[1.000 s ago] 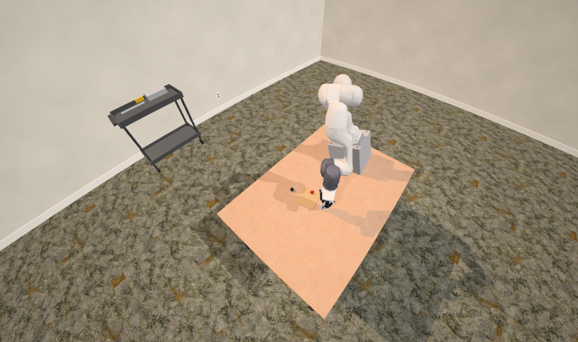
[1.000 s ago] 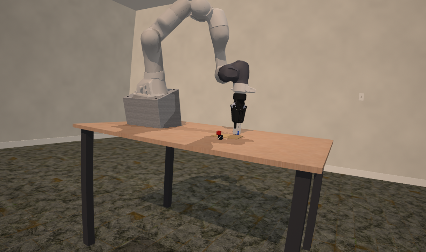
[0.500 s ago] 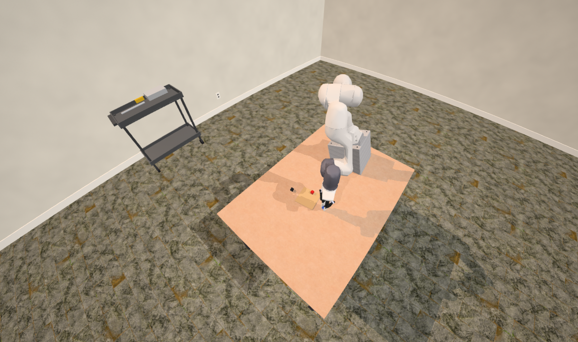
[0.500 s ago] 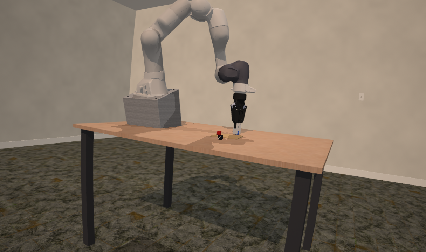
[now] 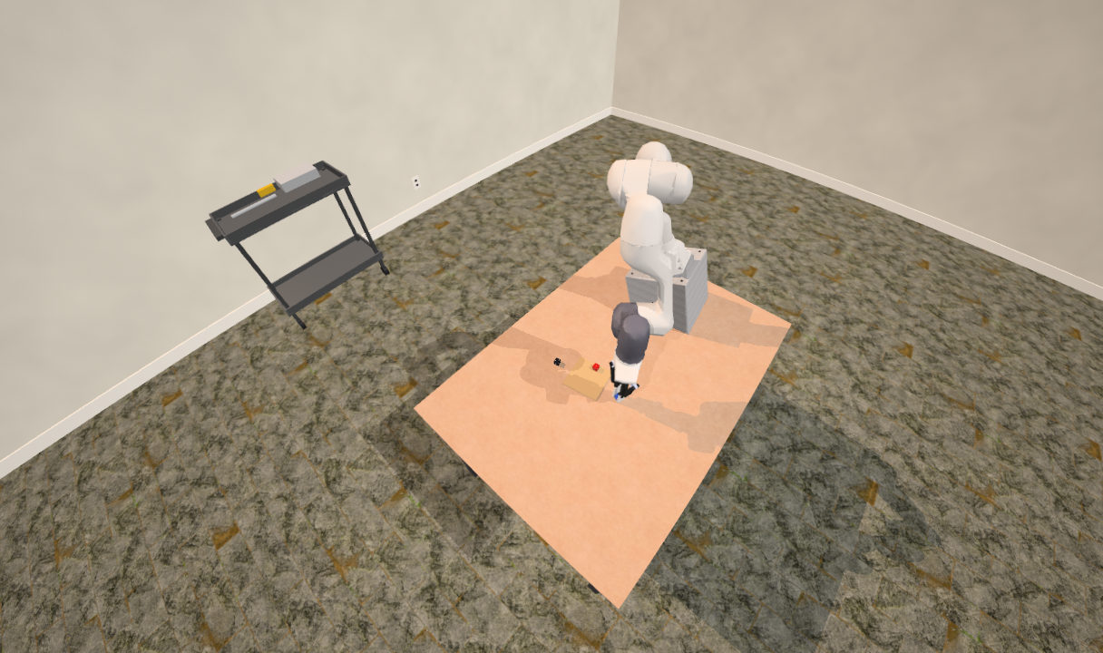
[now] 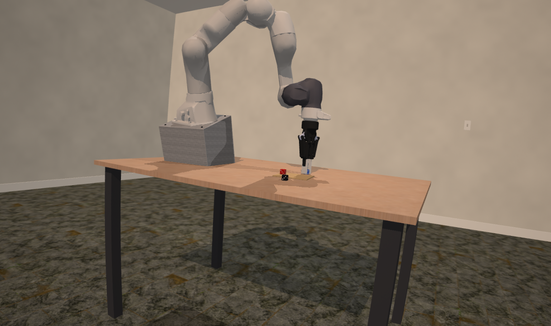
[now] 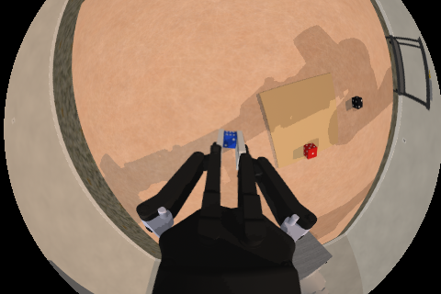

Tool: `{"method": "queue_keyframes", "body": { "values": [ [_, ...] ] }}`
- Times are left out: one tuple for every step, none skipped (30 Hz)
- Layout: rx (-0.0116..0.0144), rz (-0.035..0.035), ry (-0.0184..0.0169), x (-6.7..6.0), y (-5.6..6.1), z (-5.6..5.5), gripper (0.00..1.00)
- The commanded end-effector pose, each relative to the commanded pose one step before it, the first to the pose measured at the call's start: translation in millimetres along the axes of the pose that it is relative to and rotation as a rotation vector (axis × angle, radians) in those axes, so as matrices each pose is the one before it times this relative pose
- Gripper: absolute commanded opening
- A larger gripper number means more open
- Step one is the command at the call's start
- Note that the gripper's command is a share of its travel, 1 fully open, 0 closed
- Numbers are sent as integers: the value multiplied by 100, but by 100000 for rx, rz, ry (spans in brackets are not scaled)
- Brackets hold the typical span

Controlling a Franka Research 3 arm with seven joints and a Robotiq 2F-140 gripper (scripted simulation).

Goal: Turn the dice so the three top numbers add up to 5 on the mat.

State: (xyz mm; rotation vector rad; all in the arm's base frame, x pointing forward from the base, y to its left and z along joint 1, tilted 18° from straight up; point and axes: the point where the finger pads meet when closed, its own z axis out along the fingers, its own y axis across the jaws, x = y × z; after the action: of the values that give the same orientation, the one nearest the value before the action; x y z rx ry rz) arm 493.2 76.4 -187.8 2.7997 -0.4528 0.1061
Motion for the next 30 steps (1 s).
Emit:
{"method": "queue_keyframes", "body": {
  "values": [
    [328, -5, 53, 9, -124, -310, 9],
    [0, 0, 0, 0, 0, -275, 9],
    [1, 0, -1, -1, 0, -371, 9],
    [0, 0, 0, 0, 0, -466, 9],
    [0, 0, -1, 0, 0, -555, 9],
    [-1, -1, 1, 1, 0, -634, 9],
    [0, 0, 0, 0, 0, -698, 9],
    [0, 0, -1, 0, 0, -745, 9],
    [0, 0, 0, 0, 0, 0, 9],
    [0, 0, 0, 0, 0, 0, 9],
    [0, 0, 0, 0, 0, -774, 9],
    [0, 0, 0, 0, 0, -781, 9],
    [0, 0, 0, 0, 0, -767, 9],
    [0, 0, 0, 0, 0, -731, 9],
    [0, 0, 0, 0, 0, -674, 9],
    [0, 0, -1, 0, 0, -599, 9],
    [0, 0, 0, 0, 0, -510, 9],
    [0, 0, 1, 0, 0, -409, 9],
    [0, 0, 0, 0, 0, -304, 9],
    [0, 0, 0, 0, 0, -203, 9],
    [0, 0, -1, -1, 0, -114, 9],
    [0, 0, -1, 0, 0, -46, 9],
    [0, 0, 0, 0, 0, -7, 9],
    [0, 0, 0, 0, 0, 0, 9],
    [0, 0, 0, 0, 0, 0, 9],
    [0, 0, 0, 0, 0, 0, 9],
    [0, 0, 0, 0, 0, 0, 9],
    [0, 0, 0, 0, 0, 0, 9],
    [0, 0, 0, 0, 0, 0, 9],
    [0, 0, 0, 0, 0, 0, 9]
  ]
}}
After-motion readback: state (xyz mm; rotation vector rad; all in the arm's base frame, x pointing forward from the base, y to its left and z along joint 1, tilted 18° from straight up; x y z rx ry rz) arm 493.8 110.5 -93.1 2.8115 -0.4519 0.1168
